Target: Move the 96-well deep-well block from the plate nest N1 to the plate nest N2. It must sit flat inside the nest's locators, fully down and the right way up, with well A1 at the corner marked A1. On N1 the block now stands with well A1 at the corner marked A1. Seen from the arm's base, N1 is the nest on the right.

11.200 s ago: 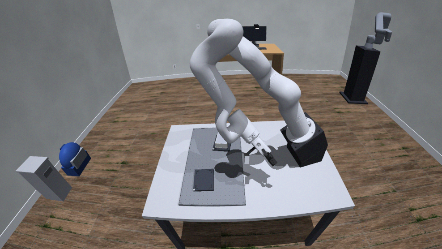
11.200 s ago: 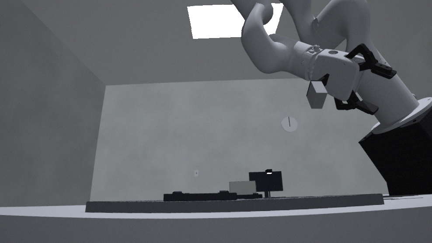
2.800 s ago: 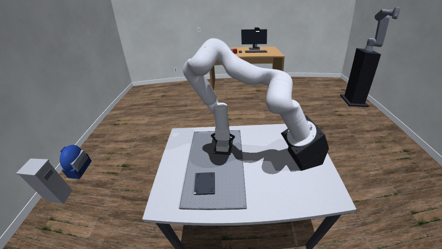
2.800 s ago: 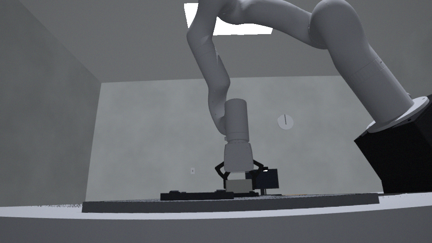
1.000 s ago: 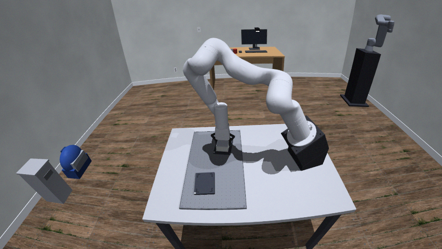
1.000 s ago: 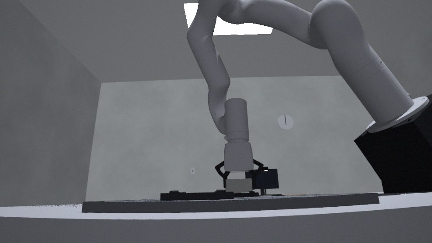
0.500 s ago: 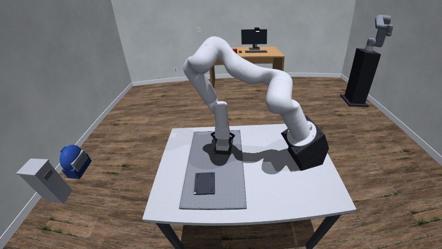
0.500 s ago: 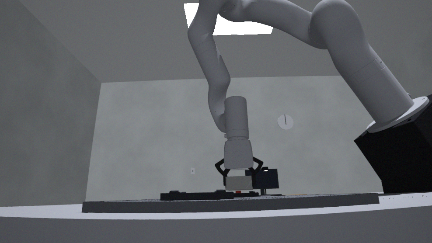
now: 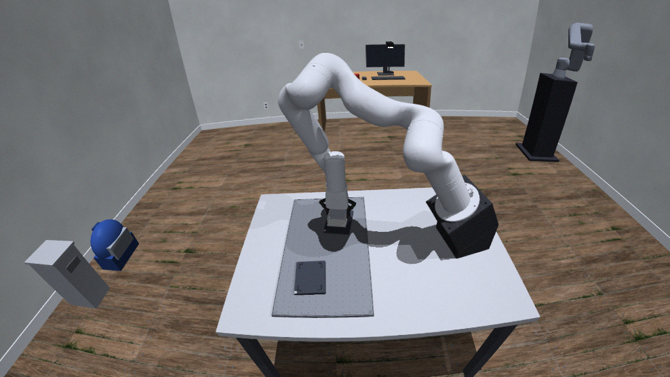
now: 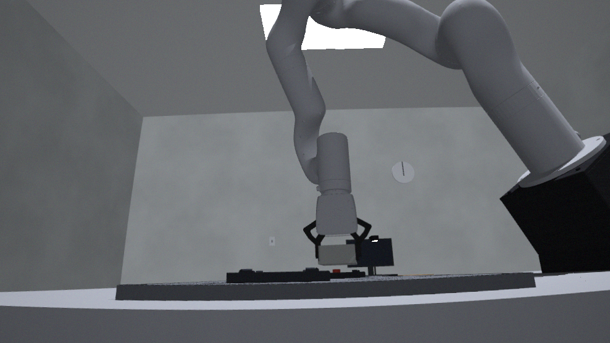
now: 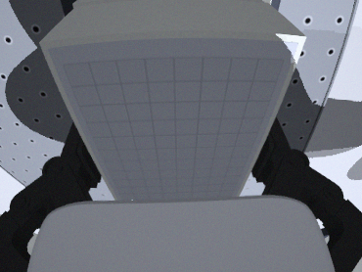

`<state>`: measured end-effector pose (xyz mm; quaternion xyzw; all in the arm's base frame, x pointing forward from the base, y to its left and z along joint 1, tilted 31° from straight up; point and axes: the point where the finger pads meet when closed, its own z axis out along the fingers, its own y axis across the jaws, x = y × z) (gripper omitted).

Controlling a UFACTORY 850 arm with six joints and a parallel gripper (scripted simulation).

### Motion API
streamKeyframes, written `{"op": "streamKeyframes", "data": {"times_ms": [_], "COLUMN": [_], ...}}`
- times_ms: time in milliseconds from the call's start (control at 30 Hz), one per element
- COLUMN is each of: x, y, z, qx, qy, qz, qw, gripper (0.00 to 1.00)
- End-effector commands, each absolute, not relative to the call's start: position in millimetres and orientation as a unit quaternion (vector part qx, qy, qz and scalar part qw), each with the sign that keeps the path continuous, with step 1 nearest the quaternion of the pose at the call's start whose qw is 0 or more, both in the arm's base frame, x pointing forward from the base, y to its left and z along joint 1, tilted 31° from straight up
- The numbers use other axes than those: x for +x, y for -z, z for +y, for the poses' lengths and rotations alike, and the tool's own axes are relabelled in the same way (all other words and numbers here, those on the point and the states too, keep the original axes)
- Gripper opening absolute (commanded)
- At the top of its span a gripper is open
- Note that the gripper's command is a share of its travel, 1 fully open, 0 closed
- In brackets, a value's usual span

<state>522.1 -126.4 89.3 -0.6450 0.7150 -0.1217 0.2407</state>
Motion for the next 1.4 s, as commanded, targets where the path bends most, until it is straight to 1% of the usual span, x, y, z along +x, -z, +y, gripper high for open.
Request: {"op": "streamKeyframes", "data": {"times_ms": [0,1367], "x": [521.9,495.2], "y": [-90.7,-136.3], "z": [-126.8,-134.1], "qx": [-0.645,-0.645], "qy": [0.122,0.122], "qz": [0.715,0.715], "qw": [0.241,0.241], "gripper": [0.0,0.0]}}
